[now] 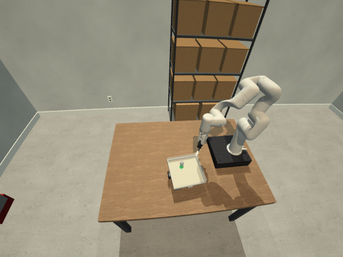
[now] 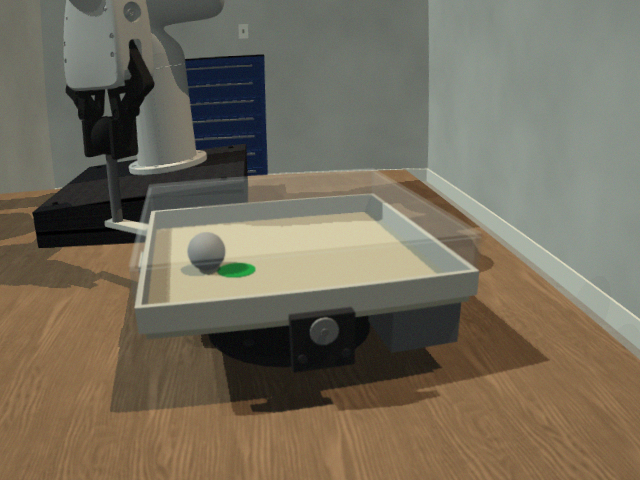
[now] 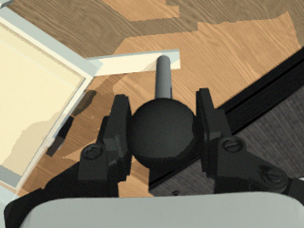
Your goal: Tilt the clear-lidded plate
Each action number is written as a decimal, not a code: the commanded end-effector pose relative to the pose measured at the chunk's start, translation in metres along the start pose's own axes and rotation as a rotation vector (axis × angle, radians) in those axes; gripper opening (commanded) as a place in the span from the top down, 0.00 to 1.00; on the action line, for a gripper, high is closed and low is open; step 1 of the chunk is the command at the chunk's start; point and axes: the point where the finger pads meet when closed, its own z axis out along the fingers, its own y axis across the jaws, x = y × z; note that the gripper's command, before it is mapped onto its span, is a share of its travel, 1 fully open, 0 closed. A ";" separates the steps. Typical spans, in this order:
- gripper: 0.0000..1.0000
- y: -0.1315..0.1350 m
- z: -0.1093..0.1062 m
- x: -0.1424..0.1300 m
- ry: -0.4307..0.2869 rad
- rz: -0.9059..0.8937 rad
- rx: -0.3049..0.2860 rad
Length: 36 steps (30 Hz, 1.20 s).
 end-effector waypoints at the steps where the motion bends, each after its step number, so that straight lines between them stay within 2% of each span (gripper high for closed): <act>1: 1.00 -0.001 -0.001 0.001 0.003 0.000 0.002; 36: 1.00 -0.002 -0.003 0.000 0.003 0.000 0.002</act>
